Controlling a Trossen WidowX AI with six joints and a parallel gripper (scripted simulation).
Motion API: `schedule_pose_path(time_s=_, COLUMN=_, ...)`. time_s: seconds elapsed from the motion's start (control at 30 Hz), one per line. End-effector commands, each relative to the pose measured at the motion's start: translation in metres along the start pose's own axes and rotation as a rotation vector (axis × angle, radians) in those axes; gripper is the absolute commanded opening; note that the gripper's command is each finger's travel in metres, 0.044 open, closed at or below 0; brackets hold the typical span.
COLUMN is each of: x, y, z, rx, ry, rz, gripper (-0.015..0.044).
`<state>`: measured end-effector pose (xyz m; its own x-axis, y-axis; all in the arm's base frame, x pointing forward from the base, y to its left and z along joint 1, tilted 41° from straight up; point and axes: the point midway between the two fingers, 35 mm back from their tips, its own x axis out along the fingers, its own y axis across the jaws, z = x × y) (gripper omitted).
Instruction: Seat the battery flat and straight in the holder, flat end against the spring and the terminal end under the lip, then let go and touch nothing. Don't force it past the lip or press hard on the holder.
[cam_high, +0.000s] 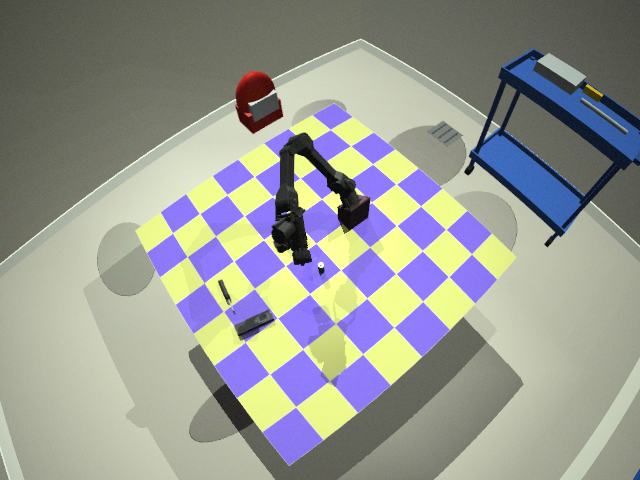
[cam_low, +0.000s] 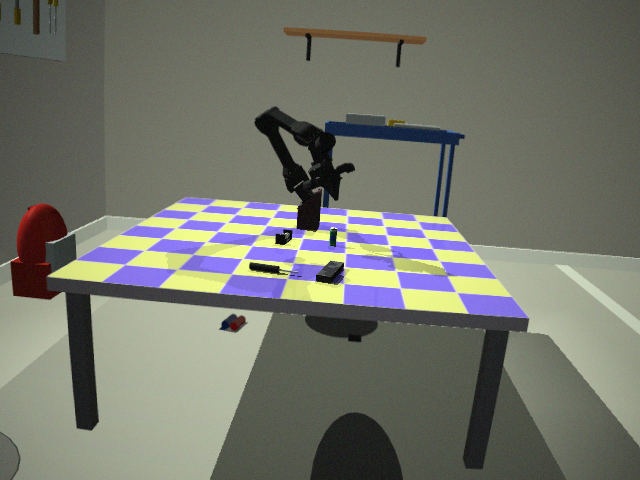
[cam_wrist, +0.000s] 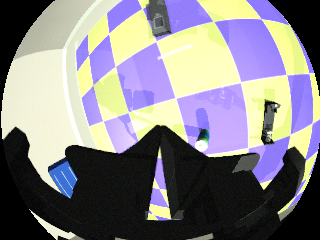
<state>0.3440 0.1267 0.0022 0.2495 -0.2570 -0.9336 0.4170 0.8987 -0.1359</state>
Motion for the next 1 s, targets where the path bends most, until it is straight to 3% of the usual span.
schedule_pose_path(time_s=0.0, x=0.024, y=0.0, z=-0.03, rx=-0.016, ry=0.055, rz=-0.186, gripper=0.0)
schedule_pose_path(time_s=0.2, x=0.053, y=-0.008, z=-0.074, rx=-0.067, ry=0.066, rz=-0.488, gripper=0.0)
schedule_pose_path(time_s=0.4, x=0.055, y=-0.009, z=-0.075, rx=-0.07, ry=0.065, rz=-0.497, gripper=0.0)
schedule_pose_path(time_s=0.67, x=0.122, y=-0.047, z=-0.079, rx=-0.069, ry=0.063, rz=-0.499, gripper=0.0)
schedule_pose_path(time_s=0.97, x=0.122, y=-0.051, z=-0.078, rx=-0.069, ry=0.063, rz=-0.499, gripper=0.0)
